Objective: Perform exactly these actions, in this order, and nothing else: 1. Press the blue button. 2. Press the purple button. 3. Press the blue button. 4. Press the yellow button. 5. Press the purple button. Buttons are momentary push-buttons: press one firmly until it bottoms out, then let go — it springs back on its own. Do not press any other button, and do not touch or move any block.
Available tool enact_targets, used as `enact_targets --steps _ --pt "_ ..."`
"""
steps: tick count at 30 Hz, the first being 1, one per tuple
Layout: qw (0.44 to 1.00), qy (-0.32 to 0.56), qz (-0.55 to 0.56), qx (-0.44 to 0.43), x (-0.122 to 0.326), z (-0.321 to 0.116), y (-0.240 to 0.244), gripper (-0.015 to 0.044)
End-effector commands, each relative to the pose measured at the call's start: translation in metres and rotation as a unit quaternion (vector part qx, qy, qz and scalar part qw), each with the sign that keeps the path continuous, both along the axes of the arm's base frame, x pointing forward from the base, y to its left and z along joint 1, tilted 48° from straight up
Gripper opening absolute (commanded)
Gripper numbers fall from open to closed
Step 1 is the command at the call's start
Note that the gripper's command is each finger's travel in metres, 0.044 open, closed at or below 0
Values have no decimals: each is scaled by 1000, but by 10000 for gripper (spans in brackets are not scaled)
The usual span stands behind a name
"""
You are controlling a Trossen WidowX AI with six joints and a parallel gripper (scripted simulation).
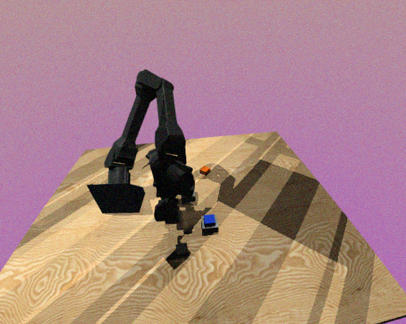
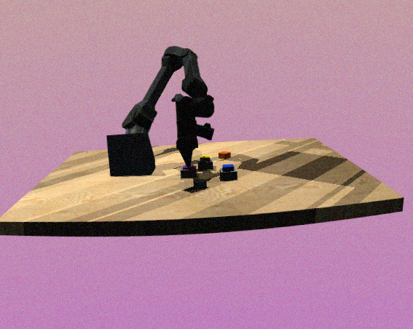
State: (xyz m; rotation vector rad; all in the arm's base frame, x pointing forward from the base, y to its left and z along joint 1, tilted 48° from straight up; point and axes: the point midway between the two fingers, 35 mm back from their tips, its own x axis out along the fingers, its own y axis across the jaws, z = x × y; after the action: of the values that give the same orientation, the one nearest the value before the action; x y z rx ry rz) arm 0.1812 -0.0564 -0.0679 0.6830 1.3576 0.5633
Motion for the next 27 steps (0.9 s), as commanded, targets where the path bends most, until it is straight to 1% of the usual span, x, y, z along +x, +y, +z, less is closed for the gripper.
enact_targets --steps 1,5,8,11,14,16,21,25,26,27 --pt "1000 2 -1 4 -1 0 2 20" --pt "1000 0 0 0 0 2 -2 20" --pt "1000 3 -1 3 -5 22 -21 20" --pt "1000 3 -1 3 -6 24 -23 20" --pt "1000 5 -2 -3 3 33 -23 99" --pt "1000 7 -3 -11 19 52 -21 151" --pt "1000 5 -7 -29 64 132 13 283" --pt "1000 -3 -7 -26 75 203 58 387" --pt "1000 -2 -6 -20 73 220 72 400" --pt "1000 -2 -5 -12 70 237 84 400"
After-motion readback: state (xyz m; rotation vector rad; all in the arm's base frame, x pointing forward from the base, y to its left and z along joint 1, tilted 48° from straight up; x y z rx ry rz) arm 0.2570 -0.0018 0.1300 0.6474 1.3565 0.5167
